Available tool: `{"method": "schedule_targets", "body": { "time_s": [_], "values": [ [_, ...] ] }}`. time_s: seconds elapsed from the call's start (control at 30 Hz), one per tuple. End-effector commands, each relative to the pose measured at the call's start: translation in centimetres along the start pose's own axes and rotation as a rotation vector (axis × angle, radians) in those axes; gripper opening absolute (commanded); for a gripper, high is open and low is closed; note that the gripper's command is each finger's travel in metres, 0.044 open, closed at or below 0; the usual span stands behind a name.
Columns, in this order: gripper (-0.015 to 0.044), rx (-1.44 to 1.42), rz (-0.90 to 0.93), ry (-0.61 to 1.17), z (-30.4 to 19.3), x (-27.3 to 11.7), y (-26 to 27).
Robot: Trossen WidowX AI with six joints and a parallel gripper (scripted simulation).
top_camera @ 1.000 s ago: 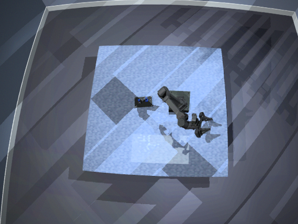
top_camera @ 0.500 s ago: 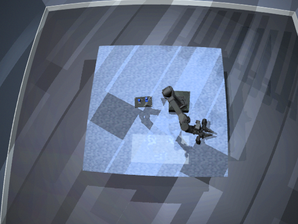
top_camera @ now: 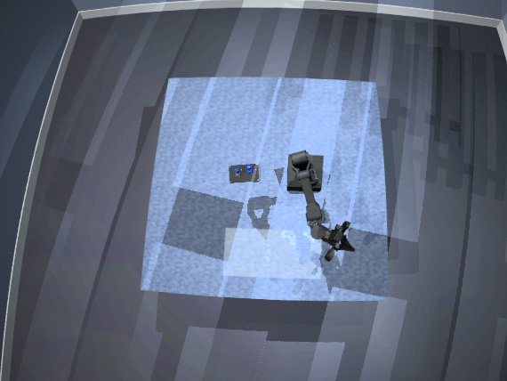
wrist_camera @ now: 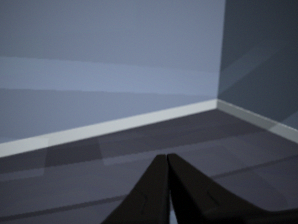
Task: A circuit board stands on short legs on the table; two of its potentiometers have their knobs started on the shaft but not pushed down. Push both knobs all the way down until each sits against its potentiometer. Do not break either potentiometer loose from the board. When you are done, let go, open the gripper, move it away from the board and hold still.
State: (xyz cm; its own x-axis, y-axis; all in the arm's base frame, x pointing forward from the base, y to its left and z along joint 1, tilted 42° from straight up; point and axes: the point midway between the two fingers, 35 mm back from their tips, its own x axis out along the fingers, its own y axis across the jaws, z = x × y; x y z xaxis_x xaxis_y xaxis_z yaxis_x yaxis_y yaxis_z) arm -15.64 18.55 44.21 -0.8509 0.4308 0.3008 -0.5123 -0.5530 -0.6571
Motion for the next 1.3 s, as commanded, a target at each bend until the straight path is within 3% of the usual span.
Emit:
{"method": "schedule_targets", "body": {
  "time_s": [0.0,0.27,0.53,1.27],
  "values": [
    [0.0000,0.017,-0.060,0.134,-3.6,-0.4,-2.2],
    [0.0000,0.083,-0.173,0.376,-10.5,-3.1,-6.1],
    [0.0000,0.149,-0.312,0.600,-16.3,-8.3,-9.5],
    [0.0000,0.520,-0.754,1.084,-26.0,-29.6,-12.7]
  ]
}}
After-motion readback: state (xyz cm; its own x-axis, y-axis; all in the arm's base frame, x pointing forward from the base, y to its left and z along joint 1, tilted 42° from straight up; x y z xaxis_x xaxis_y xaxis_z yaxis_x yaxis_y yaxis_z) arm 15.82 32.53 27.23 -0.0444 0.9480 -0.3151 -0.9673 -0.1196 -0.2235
